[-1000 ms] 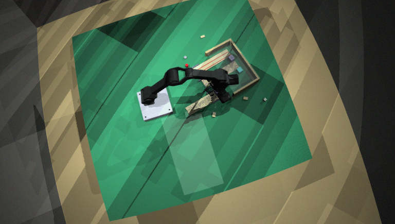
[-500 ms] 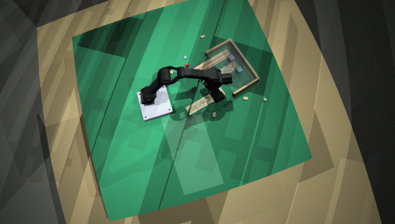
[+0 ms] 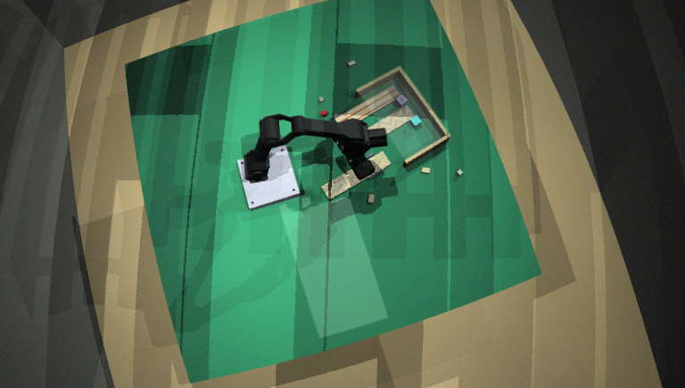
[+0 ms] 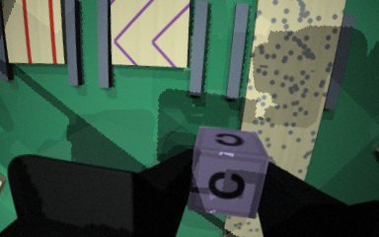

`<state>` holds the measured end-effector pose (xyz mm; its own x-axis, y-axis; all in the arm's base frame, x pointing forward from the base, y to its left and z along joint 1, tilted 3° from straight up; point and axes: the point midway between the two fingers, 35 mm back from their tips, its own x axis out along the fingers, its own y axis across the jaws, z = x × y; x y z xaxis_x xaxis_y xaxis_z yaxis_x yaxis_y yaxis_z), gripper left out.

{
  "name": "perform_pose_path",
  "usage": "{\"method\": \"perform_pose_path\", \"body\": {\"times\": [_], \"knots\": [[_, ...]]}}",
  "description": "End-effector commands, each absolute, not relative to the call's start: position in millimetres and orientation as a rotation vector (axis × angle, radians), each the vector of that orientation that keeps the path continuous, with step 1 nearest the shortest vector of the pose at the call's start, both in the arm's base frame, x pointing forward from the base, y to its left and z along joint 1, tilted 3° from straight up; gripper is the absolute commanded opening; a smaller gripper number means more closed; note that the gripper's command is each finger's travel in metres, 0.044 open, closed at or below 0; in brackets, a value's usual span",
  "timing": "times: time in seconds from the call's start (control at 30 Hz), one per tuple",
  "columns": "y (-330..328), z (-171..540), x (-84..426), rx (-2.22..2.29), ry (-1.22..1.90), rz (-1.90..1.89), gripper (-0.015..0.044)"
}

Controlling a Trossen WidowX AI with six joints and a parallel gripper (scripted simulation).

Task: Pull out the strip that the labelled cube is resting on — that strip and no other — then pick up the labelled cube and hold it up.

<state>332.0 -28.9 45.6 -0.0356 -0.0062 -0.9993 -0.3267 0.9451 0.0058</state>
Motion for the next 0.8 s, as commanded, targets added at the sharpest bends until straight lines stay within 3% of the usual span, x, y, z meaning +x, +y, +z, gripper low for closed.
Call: {"method": "perform_pose_path", "body": {"times": [0.0,0.77], "knots": [[-27,47,315,-0.259,1.581,0.26,0.0],[-26,83,307,-0.259,1.582,0.261,0.0]]}}
